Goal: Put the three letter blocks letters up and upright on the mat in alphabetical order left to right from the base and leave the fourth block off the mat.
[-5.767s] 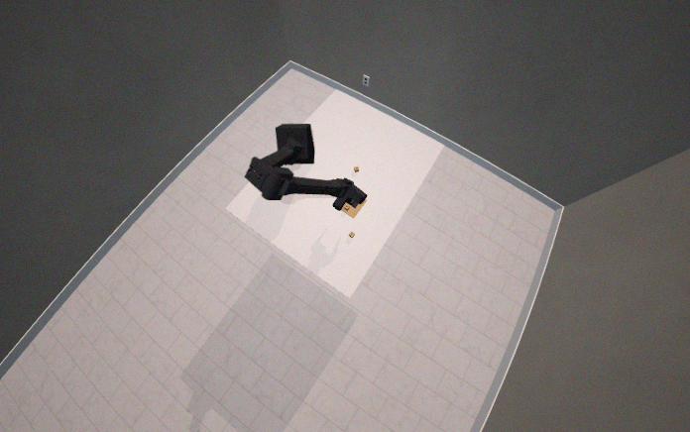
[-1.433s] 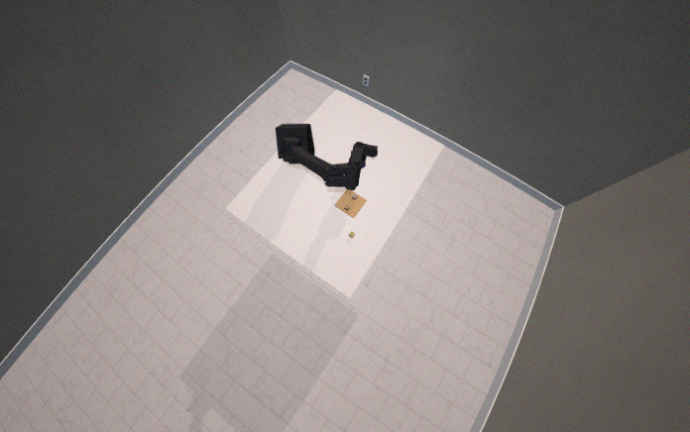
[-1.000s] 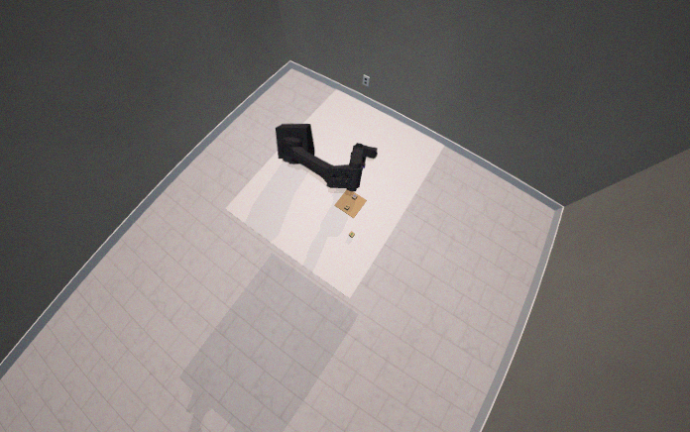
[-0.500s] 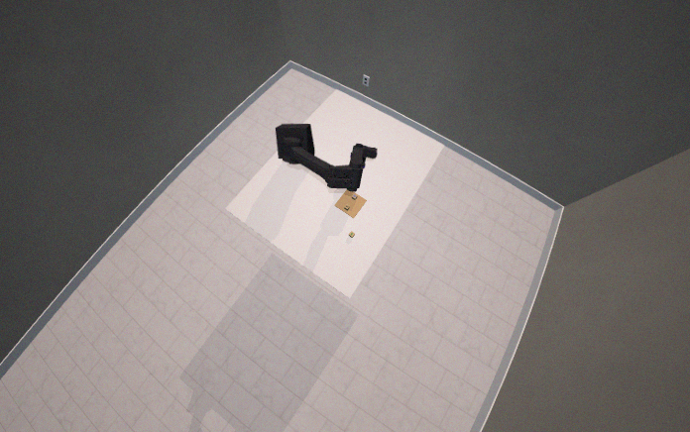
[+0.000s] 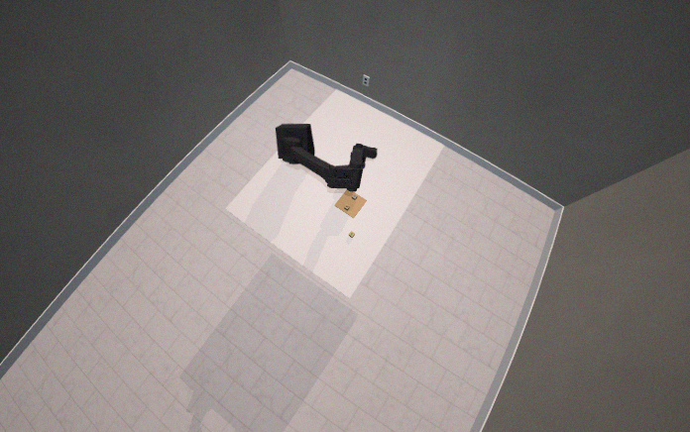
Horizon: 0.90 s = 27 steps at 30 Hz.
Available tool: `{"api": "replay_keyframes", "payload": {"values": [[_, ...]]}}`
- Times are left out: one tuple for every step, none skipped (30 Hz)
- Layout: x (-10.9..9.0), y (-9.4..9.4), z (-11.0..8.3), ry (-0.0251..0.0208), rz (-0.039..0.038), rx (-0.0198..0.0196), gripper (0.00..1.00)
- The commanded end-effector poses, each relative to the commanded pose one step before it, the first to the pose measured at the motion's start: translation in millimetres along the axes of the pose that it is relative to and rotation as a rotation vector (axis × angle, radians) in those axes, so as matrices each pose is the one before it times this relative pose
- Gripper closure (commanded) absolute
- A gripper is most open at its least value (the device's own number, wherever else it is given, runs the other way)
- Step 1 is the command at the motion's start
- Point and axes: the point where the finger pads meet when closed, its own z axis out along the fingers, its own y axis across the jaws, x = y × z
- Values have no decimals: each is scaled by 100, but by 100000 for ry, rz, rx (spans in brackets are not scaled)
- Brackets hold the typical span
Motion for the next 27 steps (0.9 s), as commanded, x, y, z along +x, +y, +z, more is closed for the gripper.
{"api": "replay_keyframes", "payload": {"values": [[71, 274, 470, 333, -864, -538, 41], [0, -4, 5, -1, 11, 2, 41], [-1, -28, 33, -4, 120, 15, 41], [13, -63, 83, 50, 314, 10, 41], [-21, -45, 68, -38, 244, 29, 41], [-41, -16, 52, -71, 81, 22, 41], [-44, -19, 71, -54, 63, 21, 41], [-57, -25, 92, -69, 82, 30, 41], [-7, -2, 110, -15, 11, -3, 41], [4, 2, 129, 0, -4, -5, 41], [8, 4, 147, 5, -10, -7, 41], [47, 21, 161, 50, -65, -28, 41], [32, 14, 175, 32, -43, -19, 41], [-2, -1, 189, -8, 4, -2, 41], [0, 0, 0, 0, 0, 0, 41], [0, 0, 0, 0, 0, 0, 41], [197, 81, 184, 239, -272, -75, 41], [-167, -66, 212, -219, 232, 47, 41], [-80, -37, 208, -99, 116, 48, 41], [7, 1, 201, 6, -6, 6, 41], [6, 1, 195, 4, -6, 3, 41], [7, 1, 185, 6, -6, 6, 41], [5, 1, 173, 5, -5, 4, 41], [6, 0, 157, 7, -5, 9, 41], [91, 41, 131, 104, -127, -51, 41], [89, 41, 112, 104, -126, -51, 41], [32, 13, 95, 39, -43, -9, 41]]}}
